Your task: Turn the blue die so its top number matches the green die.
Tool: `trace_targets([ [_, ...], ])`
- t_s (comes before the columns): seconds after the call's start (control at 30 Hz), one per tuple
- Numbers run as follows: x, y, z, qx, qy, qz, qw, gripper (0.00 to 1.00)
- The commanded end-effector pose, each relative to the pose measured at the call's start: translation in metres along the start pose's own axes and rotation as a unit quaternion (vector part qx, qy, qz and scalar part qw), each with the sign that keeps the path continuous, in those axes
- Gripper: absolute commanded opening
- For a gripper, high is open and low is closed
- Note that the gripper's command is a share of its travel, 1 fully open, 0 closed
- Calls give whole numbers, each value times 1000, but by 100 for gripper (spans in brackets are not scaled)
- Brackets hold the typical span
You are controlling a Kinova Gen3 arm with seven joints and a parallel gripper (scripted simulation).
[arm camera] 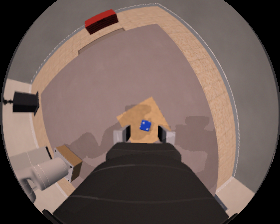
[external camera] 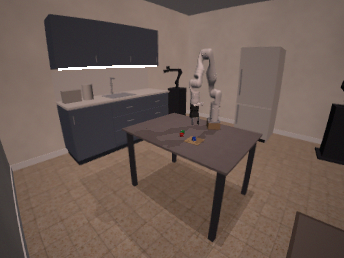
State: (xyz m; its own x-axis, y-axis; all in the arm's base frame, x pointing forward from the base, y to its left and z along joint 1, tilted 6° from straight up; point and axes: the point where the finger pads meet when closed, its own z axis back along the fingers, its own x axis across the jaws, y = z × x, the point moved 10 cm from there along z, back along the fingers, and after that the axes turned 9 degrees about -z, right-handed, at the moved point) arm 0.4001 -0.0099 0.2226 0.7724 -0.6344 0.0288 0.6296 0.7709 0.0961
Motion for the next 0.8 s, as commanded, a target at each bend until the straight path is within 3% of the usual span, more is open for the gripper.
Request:
trace_targets([
  [0.0, 1, 0, 15, 3, -2, -1, 1000, 100],
  [0.23, 1, 0, 27, 3, -2, -1, 1000, 100],
  [0.77, 1, 0, 28, 3, -2, -1, 1000, 100],
])
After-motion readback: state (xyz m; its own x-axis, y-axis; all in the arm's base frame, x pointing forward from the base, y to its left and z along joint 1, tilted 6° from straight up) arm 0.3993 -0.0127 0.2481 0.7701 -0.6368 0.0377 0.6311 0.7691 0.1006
